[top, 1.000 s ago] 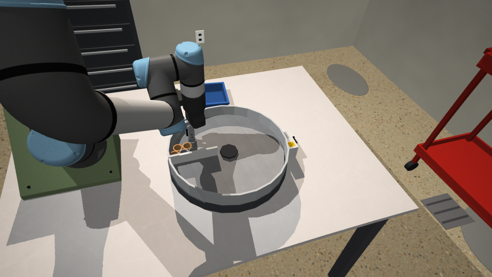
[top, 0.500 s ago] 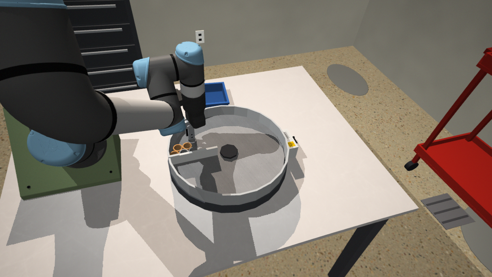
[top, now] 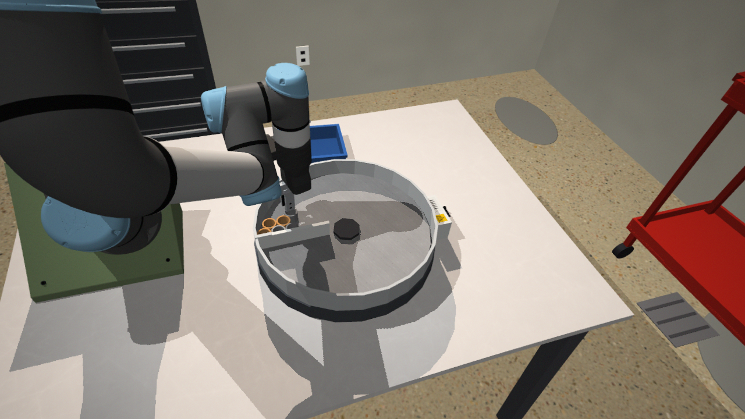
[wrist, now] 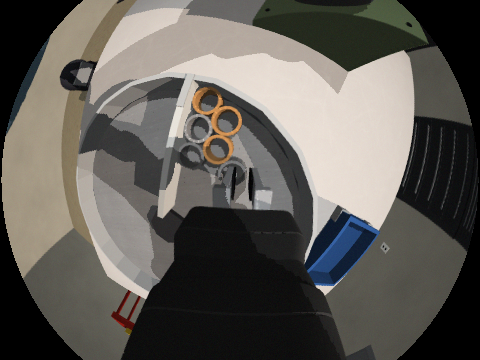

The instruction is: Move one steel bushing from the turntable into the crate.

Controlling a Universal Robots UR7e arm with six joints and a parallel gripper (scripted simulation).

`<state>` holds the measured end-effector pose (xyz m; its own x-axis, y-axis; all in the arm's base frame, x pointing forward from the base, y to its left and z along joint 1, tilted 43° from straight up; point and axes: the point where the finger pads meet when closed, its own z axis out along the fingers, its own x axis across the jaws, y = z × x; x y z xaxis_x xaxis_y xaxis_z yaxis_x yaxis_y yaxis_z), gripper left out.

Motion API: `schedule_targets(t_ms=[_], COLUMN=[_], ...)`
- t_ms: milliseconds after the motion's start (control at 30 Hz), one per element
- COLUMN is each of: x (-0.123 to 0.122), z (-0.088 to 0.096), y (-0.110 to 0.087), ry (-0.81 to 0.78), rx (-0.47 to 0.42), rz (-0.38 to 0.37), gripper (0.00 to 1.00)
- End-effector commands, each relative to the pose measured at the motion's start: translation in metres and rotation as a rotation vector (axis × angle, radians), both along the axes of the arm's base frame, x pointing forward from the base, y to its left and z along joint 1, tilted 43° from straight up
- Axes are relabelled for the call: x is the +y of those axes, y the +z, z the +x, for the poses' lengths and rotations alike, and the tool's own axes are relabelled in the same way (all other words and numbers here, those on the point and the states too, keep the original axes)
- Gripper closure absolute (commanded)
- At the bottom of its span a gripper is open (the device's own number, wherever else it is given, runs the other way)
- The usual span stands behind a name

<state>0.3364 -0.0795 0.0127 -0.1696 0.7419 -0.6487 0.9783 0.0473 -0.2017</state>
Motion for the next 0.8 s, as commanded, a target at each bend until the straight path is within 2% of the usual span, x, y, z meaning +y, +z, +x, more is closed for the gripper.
schedule_targets(t_ms=[0, 267, 300, 767], x=[-0.0045, -0.0045, 0.0001, 0.0001], z=[-0.0005, -0.0005, 0.0003, 0.0003], y=[-0.0049, -0.0049, 0.0002, 0.0002], ry=[0.001, 0.001, 0.000, 0.000], rx=[-0.001, -0.001, -0.001, -0.001], rz=[0.000, 0.000, 0.000, 0.000], gripper=[0.60, 0.60, 1.00, 1.00])
